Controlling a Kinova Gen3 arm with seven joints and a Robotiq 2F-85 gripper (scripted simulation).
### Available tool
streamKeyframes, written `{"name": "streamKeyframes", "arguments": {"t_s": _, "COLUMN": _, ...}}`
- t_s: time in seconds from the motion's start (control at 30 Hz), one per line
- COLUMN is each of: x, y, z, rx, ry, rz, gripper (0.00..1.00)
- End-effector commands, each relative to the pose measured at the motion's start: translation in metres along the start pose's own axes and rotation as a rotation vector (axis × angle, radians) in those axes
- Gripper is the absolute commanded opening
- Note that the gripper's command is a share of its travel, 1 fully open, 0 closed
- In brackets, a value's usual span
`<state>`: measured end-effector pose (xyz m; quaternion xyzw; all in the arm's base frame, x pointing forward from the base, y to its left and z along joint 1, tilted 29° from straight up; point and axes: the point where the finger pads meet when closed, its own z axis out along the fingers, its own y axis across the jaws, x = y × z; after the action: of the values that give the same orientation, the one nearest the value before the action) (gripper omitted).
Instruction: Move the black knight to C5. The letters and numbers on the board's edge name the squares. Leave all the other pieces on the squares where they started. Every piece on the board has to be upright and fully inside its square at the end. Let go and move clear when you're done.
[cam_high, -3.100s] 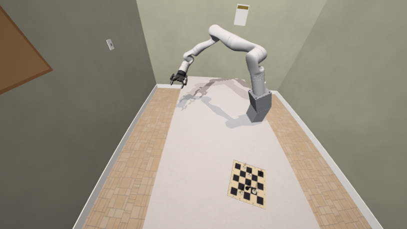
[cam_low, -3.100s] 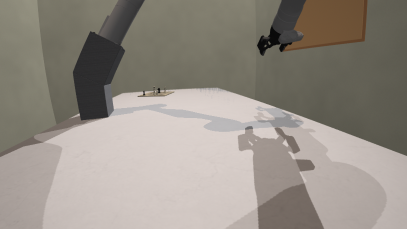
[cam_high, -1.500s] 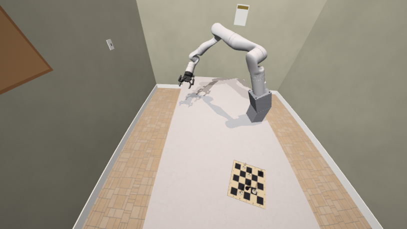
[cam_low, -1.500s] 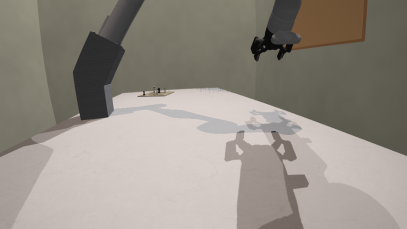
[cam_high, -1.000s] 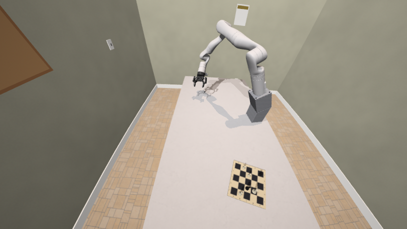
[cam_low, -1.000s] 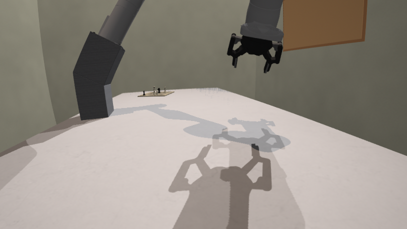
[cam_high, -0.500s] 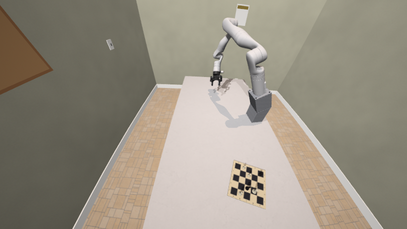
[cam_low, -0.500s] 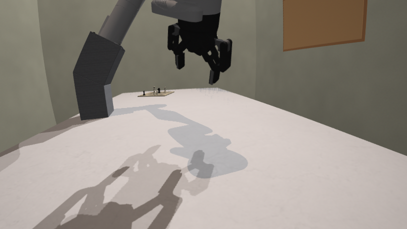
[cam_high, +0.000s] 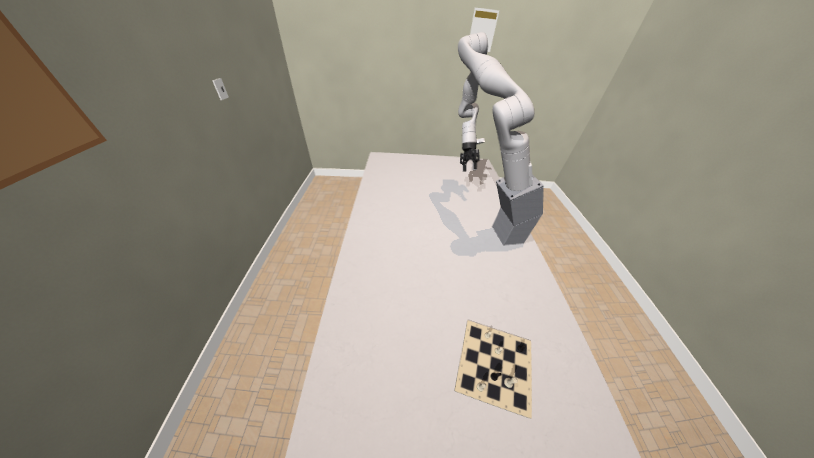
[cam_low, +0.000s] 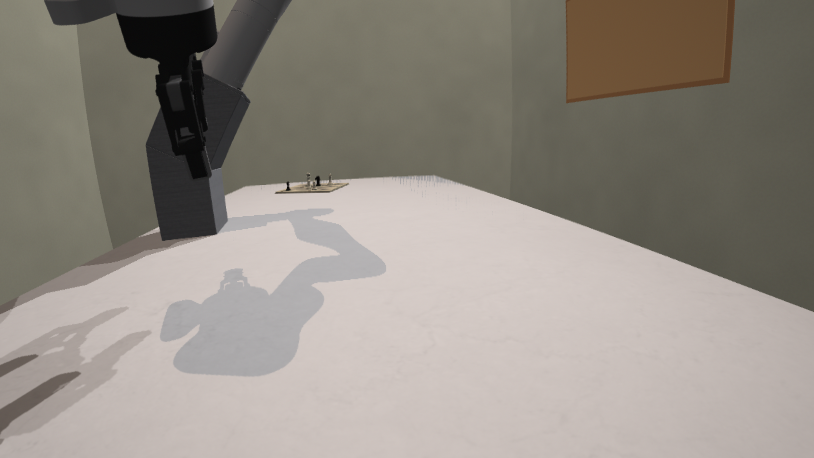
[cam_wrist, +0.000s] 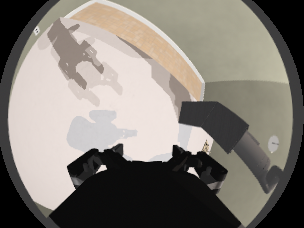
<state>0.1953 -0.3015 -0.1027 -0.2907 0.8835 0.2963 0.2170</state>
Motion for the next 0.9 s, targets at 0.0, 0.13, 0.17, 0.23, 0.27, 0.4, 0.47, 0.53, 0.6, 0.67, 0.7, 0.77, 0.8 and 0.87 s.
{"name": "streamKeyframes", "arguments": {"t_s": 0.0, "x": 0.052, "y": 0.028, "z": 0.009, "rx": -0.013, "ry": 0.018, "rz": 0.134, "gripper": 1.0}}
{"name": "streamKeyframes", "arguments": {"t_s": 0.13, "x": 0.089, "y": 0.052, "z": 0.014, "rx": -0.023, "ry": 0.04, "rz": 0.235, "gripper": 1.0}}
{"name": "streamKeyframes", "arguments": {"t_s": 0.17, "x": 0.105, "y": 0.068, "z": 0.02, "rx": -0.034, "ry": 0.049, "rz": 0.283, "gripper": 1.0}}
{"name": "streamKeyframes", "arguments": {"t_s": 0.23, "x": 0.121, "y": 0.083, "z": 0.024, "rx": -0.044, "ry": 0.058, "rz": 0.331, "gripper": 1.0}}
{"name": "streamKeyframes", "arguments": {"t_s": 0.27, "x": 0.121, "y": 0.083, "z": 0.024, "rx": -0.044, "ry": 0.058, "rz": 0.331, "gripper": 1.0}}
{"name": "streamKeyframes", "arguments": {"t_s": 0.4, "x": 0.168, "y": 0.128, "z": 0.039, "rx": -0.066, "ry": 0.086, "rz": 0.481, "gripper": 1.0}}
{"name": "streamKeyframes", "arguments": {"t_s": 0.47, "x": 0.191, "y": 0.164, "z": 0.053, "rx": -0.092, "ry": 0.1, "rz": 0.573, "gripper": 1.0}}
{"name": "streamKeyframes", "arguments": {"t_s": 0.53, "x": 0.204, "y": 0.18, "z": 0.059, "rx": -0.099, "ry": 0.108, "rz": 0.622, "gripper": 1.0}}
{"name": "streamKeyframes", "arguments": {"t_s": 0.6, "x": 0.215, "y": 0.197, "z": 0.065, "rx": -0.108, "ry": 0.115, "rz": 0.671, "gripper": 1.0}}
{"name": "streamKeyframes", "arguments": {"t_s": 0.67, "x": 0.23, "y": 0.234, "z": 0.082, "rx": -0.136, "ry": 0.126, "rz": 0.757, "gripper": 1.0}}
{"name": "streamKeyframes", "arguments": {"t_s": 0.7, "x": 0.233, "y": 0.233, "z": 0.081, "rx": -0.13, "ry": 0.128, "rz": 0.762, "gripper": 1.0}}
{"name": "streamKeyframes", "arguments": {"t_s": 0.77, "x": 0.244, "y": 0.27, "z": 0.099, "rx": -0.159, "ry": 0.137, "rz": 0.845, "gripper": 1.0}}
{"name": "streamKeyframes", "arguments": {"t_s": 0.8, "x": 0.244, "y": 0.27, "z": 0.099, "rx": -0.159, "ry": 0.137, "rz": 0.845, "gripper": 1.0}}
{"name": "streamKeyframes", "arguments": {"t_s": 0.87, "x": 0.252, "y": 0.287, "z": 0.106, "rx": -0.166, "ry": 0.145, "rz": 0.892, "gripper": 1.0}}
